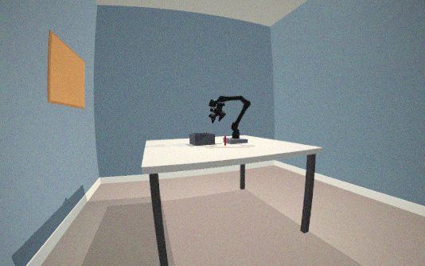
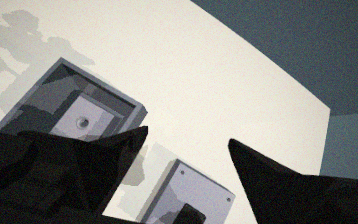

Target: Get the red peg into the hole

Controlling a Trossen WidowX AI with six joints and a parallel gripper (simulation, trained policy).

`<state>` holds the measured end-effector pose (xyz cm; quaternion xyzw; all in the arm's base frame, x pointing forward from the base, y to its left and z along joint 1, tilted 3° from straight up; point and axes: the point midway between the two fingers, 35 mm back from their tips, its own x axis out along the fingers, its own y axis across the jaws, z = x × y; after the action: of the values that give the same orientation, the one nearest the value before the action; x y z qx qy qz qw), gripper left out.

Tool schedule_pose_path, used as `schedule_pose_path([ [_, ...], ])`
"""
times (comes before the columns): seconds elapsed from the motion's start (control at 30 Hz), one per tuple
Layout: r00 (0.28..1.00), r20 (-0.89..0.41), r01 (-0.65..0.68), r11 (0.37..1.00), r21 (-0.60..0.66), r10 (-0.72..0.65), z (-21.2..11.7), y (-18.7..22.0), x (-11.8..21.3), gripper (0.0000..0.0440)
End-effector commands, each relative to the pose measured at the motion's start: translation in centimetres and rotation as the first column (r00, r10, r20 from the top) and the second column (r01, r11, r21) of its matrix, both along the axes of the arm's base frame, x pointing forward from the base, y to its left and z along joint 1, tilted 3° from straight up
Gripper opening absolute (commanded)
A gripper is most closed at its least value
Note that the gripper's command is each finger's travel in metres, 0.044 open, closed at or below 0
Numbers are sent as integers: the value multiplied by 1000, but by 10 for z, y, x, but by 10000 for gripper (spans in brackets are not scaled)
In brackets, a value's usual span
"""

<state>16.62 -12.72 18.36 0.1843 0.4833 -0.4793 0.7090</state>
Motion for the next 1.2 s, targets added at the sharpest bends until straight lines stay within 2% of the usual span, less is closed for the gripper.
schedule_pose_path([
  [0.0, 999, 5, -40, 998, 50, 40, -6, 24, 13, 440],
  [0.47, 988, -23, -146, 965, 219, 155, -29, 120, 32, 440],
  [0.83, 977, -104, -148, 938, 313, 189, -53, 187, 14, 440],
  [1.17, 963, -158, -153, 923, 352, 220, -86, 229, -5, 440],
])
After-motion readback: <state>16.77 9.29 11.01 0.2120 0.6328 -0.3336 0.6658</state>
